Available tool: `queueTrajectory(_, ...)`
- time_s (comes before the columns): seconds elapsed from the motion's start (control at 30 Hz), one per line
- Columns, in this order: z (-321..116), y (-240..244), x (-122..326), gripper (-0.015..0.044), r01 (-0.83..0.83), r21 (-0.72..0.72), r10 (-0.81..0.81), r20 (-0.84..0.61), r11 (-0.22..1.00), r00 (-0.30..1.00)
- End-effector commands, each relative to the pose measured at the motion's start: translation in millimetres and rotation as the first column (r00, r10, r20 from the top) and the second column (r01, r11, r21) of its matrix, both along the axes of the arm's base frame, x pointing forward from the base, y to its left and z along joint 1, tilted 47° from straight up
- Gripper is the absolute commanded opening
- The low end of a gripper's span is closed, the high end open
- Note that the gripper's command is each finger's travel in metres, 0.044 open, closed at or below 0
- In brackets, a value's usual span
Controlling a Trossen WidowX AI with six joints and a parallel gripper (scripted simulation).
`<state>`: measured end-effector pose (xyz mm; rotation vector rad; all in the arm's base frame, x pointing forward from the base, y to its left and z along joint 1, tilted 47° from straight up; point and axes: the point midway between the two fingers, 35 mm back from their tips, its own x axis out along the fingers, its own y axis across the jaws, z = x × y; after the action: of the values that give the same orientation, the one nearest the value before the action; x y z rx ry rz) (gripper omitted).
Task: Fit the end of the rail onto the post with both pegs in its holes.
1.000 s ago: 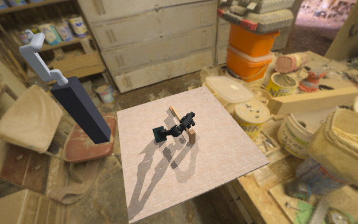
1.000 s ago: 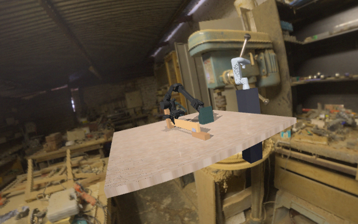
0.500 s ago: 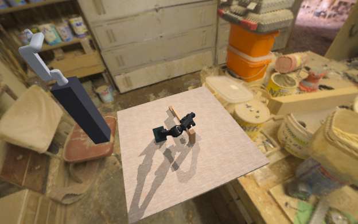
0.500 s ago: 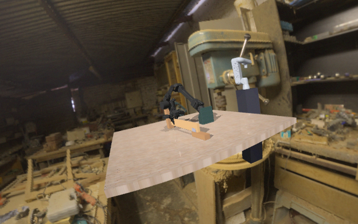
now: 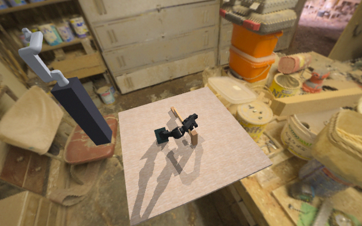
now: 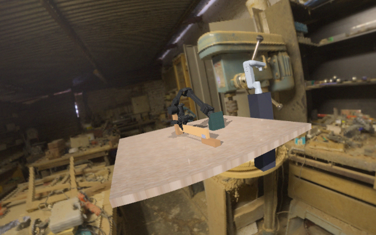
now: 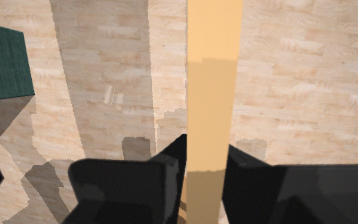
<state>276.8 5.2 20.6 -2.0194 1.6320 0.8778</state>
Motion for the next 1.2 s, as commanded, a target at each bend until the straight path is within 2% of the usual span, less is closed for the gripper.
queueTrajectory(0.0, 2.7, 0.1, 1.1, 0.0, -0.004, 0.003, 0.004, 0.002, 1.0, 1.0)
queueTrajectory(1.17, 10.3, -7.4, 3.3, 0.0, -0.004, 0.002, 0.004, 0.002, 1.0, 1.0)
